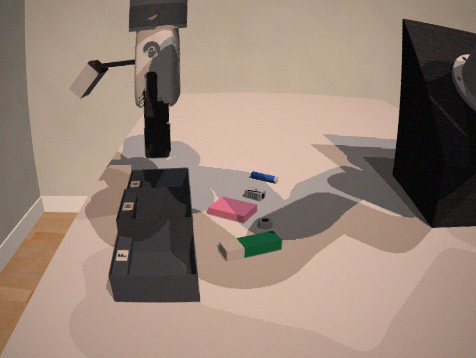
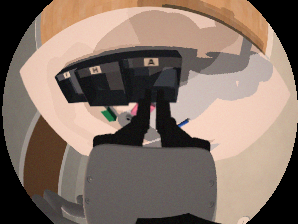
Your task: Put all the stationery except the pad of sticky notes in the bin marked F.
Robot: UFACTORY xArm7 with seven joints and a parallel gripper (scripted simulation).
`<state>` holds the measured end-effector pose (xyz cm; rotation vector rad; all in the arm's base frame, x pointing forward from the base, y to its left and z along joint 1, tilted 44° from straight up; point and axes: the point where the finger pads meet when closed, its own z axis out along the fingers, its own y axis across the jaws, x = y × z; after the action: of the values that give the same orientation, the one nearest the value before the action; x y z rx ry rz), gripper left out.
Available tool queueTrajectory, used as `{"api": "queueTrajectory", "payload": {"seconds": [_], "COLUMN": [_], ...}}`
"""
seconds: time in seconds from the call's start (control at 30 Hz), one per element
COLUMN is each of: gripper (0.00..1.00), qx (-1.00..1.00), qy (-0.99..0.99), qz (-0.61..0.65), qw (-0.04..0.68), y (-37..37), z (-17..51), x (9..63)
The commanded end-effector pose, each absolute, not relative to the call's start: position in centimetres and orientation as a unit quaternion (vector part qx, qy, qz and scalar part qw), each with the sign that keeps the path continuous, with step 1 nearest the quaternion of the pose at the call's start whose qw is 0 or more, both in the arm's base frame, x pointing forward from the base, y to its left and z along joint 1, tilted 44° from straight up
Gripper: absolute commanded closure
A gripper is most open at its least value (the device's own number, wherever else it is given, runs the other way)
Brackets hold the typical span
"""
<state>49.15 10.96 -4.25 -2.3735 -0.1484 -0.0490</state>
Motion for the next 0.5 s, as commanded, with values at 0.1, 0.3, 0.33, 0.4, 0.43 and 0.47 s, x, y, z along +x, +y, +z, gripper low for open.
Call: {"api": "queueTrajectory", "payload": {"seconds": [0.1, 0.3, 0.33, 0.4, 0.43, 0.47], "gripper": [0.93, 0.93, 0.93, 0.93, 0.93, 0.93], "qx": [-0.926, -0.926, -0.926, -0.926, -0.926, -0.926], "qy": [-0.058, -0.058, -0.058, -0.058, -0.058, -0.058], "qz": [-0.02, -0.02, -0.02, -0.02, -0.02, -0.02], "qw": [0.372, 0.372, 0.372, 0.372, 0.372, 0.372], "y": [11.0, 13.1, 13.4, 14.1, 14.5, 14.8], "z": [-3.6, -1.5, -1.2, -0.5, -0.2, 0.1], "x": [49.1, 48.3, 48.2, 48.0, 47.8, 47.7]}}
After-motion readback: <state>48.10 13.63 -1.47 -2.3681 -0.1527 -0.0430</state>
